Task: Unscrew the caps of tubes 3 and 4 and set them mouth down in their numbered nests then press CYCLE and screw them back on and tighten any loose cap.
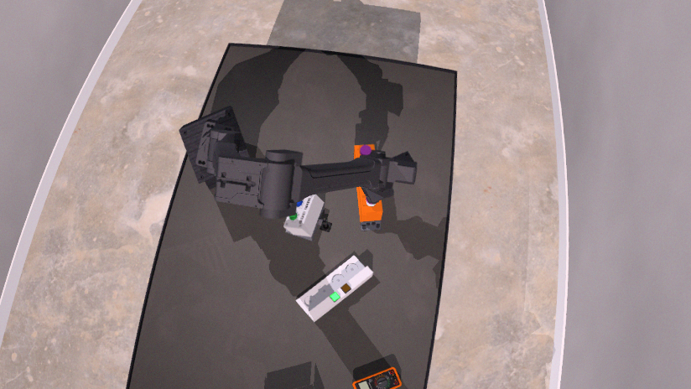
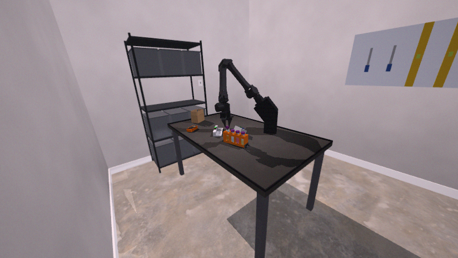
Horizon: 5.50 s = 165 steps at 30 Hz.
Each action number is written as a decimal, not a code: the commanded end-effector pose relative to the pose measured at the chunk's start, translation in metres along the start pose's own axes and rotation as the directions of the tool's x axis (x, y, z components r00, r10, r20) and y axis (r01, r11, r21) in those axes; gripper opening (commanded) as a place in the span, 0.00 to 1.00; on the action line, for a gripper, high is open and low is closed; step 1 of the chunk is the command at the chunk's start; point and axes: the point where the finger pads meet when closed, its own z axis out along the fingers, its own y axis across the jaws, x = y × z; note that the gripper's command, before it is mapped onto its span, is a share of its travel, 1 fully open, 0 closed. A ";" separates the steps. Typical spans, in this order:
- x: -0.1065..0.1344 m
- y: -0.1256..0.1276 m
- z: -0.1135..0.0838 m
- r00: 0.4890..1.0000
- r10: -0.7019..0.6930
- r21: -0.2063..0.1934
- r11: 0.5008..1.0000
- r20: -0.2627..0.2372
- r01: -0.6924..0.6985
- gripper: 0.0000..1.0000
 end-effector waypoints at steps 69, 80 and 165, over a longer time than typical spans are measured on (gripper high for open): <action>-0.019 0.001 0.006 1.000 0.000 0.008 1.000 0.016 0.000 0.00; -0.010 -0.004 0.015 1.000 -0.001 0.006 1.000 0.001 0.001 0.00; 0.007 0.006 0.022 1.000 -0.002 -0.006 1.000 -0.019 0.002 0.00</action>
